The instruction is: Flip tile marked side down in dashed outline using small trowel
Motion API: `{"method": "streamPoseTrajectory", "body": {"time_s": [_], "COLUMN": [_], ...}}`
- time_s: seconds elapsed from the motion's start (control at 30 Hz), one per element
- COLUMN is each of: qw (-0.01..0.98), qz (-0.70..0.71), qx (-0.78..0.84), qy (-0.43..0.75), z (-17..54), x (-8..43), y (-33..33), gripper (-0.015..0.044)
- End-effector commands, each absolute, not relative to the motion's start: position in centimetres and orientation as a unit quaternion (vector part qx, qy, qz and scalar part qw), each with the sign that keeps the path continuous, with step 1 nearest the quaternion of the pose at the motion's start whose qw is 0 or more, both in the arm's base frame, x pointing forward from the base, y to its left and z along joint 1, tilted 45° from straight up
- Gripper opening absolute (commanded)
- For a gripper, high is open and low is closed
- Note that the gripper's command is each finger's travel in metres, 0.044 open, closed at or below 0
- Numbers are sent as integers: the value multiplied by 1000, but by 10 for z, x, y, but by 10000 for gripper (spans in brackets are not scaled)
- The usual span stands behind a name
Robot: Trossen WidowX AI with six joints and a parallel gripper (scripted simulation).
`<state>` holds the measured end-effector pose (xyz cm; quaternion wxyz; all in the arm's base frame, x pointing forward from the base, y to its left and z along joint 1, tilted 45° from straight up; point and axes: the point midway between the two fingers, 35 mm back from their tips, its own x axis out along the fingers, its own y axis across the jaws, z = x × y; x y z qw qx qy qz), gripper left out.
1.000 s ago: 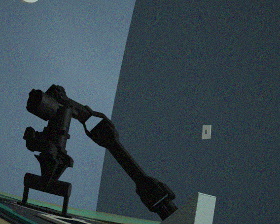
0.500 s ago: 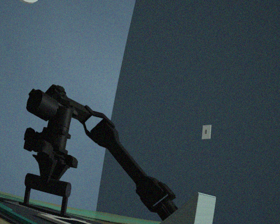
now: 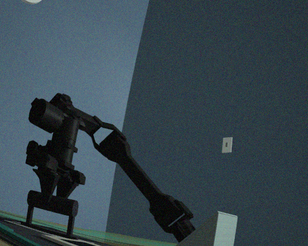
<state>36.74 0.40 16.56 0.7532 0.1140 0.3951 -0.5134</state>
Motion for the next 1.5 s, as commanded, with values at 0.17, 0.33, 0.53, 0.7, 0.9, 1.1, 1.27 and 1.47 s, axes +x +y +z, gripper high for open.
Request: {"method": "streamPoseTrajectory", "body": {"time_s": [0.17, 0.33, 0.53, 0.7, 0.9, 1.1, 1.27, 1.47], "qw": [754, 753, 752, 764, 769, 784, 804, 835], "qz": [-515, -515, -516, -500, -465, -405, -348, -273], "qx": [117, 113, 111, 107, 149, 199, 231, 257], "qy": [392, 394, 395, 393, 413, 426, 424, 404], "z": [166, 184, 194, 202, 195, 185, 180, 176], "x": [368, 364, 360, 358, 351, 344, 339, 333], "y": [4, 22, 32, 40, 31, 21, 15, 9], "gripper": [270, 270, 270, 300, 300, 300, 300, 300]}}
